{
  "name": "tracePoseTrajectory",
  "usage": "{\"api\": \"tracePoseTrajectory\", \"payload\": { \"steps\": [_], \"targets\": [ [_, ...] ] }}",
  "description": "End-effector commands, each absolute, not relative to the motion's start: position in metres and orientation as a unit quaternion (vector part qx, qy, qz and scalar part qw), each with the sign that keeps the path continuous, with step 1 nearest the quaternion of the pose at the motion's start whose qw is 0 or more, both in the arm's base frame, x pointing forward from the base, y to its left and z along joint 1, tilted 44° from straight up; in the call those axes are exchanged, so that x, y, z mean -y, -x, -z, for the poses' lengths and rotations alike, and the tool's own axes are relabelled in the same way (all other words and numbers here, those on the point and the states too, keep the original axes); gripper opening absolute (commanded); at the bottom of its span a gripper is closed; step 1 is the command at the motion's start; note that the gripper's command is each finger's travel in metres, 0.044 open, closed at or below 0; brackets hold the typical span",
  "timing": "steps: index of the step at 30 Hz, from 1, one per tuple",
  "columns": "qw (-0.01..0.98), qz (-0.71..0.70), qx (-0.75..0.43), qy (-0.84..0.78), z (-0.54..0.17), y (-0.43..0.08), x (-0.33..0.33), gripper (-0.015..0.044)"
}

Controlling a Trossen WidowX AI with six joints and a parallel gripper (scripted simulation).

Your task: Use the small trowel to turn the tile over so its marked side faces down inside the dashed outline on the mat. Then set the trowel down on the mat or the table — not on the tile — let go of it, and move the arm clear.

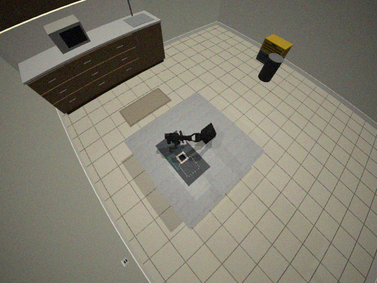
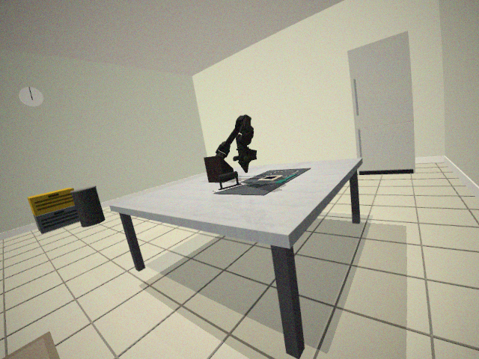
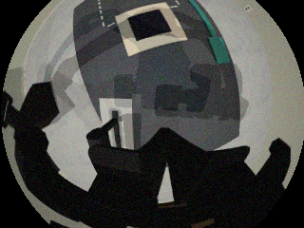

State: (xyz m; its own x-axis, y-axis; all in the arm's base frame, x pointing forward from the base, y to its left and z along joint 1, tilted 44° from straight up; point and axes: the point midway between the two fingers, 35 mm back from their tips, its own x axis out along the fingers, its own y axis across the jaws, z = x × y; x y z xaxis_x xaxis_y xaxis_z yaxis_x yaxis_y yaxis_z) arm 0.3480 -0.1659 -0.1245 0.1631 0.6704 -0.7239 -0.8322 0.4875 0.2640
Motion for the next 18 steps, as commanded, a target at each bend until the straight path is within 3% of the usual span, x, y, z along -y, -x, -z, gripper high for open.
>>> {"api": "tracePoseTrajectory", "payload": {
  "steps": [1, 4, 14, 18],
  "targets": [
    [0.756, -0.497, -0.414, 0.098, 0.125, -0.348, 0.166, 0.0000],
    [0.756, -0.497, -0.414, 0.098, 0.125, -0.348, 0.166, 0.0000],
    [0.761, -0.471, -0.444, 0.053, 0.125, -0.343, 0.168, 0.0258],
    [0.762, -0.439, -0.476, 0.001, 0.126, -0.337, 0.170, 0.0270]
  ]
}}
